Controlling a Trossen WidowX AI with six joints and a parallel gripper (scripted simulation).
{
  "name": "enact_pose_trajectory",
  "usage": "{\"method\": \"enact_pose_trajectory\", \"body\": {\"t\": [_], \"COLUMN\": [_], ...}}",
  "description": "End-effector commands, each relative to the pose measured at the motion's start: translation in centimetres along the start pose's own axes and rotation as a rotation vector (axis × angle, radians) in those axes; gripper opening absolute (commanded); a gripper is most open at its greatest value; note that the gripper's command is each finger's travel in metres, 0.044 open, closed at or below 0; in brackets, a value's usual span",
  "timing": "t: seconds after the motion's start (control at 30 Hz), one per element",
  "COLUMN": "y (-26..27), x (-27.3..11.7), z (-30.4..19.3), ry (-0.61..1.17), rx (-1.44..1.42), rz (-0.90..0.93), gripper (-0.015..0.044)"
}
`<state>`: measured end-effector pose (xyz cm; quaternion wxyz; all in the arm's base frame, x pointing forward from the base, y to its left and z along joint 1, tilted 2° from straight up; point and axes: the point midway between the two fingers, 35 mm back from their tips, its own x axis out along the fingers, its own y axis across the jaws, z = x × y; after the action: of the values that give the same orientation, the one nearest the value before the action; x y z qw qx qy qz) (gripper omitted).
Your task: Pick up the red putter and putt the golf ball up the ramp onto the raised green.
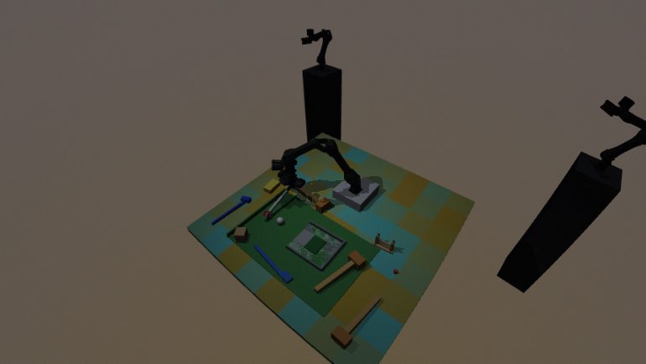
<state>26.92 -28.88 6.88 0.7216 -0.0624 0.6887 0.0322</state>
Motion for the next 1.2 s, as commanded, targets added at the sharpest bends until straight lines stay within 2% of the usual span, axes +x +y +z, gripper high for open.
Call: {"method": "enact_pose_trajectory", "body": {"t": [0.0, 0.1, 0.43, 0.63, 1.0, 1.17], "y": [0.0, 0.9, 13.3, 13.5, 13.5, 13.6], "x": [0.0, -0.1, 0.0, -0.5, -5.9, -5.3], "z": [0.0, 0.2, 0.1, 0.1, 0.0, -0.1], "ry": [0.0, -0.001, -0.004, -0.004, -0.004, 0.002], "rx": [0.0, 0.0, 0.0, 0.0, 0.0, -0.003], "rz": [0.0, 0.0, 0.004, 0.004, 0.003, 0.009], "gripper": [0.0, 0.0, 0.0, 0.0, 0.0, 0.0]}}
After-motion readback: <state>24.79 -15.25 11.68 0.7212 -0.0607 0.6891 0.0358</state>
